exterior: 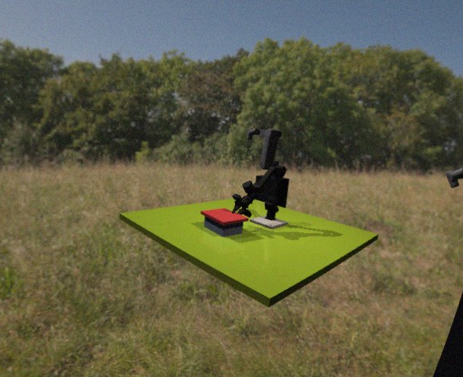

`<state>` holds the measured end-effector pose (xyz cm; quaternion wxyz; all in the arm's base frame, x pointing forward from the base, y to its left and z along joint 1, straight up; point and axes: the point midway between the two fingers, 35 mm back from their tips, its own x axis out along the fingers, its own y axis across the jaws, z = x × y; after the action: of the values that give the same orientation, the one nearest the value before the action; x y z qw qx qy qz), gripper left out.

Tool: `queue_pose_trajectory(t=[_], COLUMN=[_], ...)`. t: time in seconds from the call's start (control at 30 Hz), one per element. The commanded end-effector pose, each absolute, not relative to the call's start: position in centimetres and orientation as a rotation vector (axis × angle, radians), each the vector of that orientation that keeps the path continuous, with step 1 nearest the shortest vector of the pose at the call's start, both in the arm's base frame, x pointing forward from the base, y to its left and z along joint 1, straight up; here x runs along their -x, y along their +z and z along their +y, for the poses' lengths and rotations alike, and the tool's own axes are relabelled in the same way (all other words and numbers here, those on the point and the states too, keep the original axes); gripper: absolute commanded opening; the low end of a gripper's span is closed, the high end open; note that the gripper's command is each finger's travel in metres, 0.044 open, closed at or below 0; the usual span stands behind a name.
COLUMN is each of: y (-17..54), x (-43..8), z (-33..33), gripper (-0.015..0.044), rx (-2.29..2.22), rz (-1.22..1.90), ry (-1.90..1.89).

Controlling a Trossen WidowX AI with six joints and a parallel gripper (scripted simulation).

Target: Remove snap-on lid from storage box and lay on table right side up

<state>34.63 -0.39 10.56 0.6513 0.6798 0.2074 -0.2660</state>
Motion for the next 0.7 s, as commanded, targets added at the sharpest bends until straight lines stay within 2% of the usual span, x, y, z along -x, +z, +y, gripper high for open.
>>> queue_pose_trajectory(t=[0.0,0.67], y=[10.95,11.35], x=[-34.61,-34.56], z=[-0.4,-0.4], gripper=[0.0,0.0], rx=[-1.545,-1.545], rz=[0.467,0.467], ry=[-0.599,-0.599])
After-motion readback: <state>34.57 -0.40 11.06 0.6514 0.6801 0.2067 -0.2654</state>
